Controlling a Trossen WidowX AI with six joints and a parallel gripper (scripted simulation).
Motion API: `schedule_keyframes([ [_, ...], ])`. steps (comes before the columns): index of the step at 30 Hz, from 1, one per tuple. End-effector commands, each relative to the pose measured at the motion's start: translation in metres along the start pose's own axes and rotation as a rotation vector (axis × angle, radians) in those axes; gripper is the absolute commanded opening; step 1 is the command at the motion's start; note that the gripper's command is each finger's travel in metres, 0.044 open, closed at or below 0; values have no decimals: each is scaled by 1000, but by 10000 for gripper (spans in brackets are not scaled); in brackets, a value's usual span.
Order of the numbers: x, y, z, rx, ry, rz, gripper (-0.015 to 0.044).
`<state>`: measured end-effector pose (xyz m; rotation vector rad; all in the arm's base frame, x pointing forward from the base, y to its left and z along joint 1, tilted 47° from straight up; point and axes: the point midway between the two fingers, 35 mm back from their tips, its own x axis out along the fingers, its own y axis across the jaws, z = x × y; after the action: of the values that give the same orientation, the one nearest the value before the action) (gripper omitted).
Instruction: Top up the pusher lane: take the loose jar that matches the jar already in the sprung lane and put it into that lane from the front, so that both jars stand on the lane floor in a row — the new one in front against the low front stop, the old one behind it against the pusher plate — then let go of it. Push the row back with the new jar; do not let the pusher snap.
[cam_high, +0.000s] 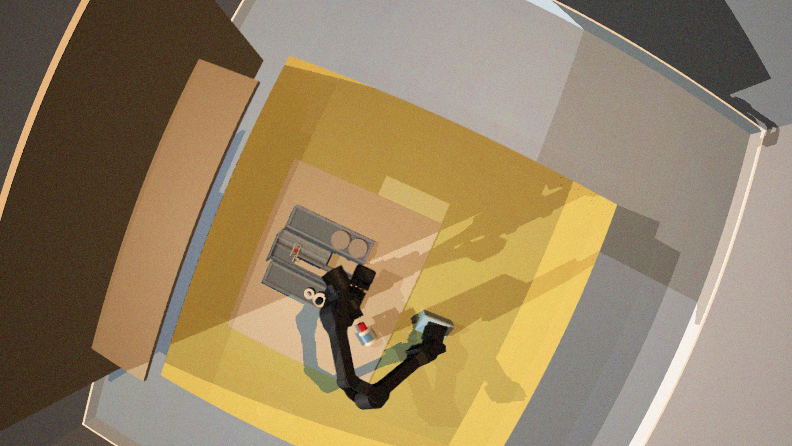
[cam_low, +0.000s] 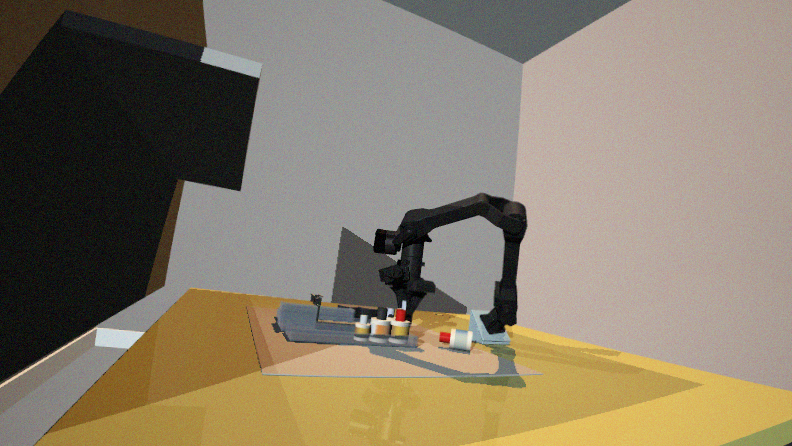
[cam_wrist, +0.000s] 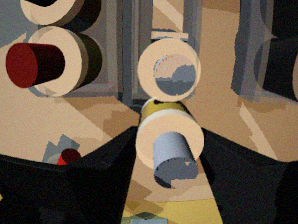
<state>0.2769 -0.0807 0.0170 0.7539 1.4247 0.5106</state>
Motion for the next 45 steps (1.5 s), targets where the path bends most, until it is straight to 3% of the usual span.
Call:
schedule_keyframes([
  [1,-1,0,5,-1,-10,-1,0],
  [45,-2,0,21,-2,-11,-1,0],
])
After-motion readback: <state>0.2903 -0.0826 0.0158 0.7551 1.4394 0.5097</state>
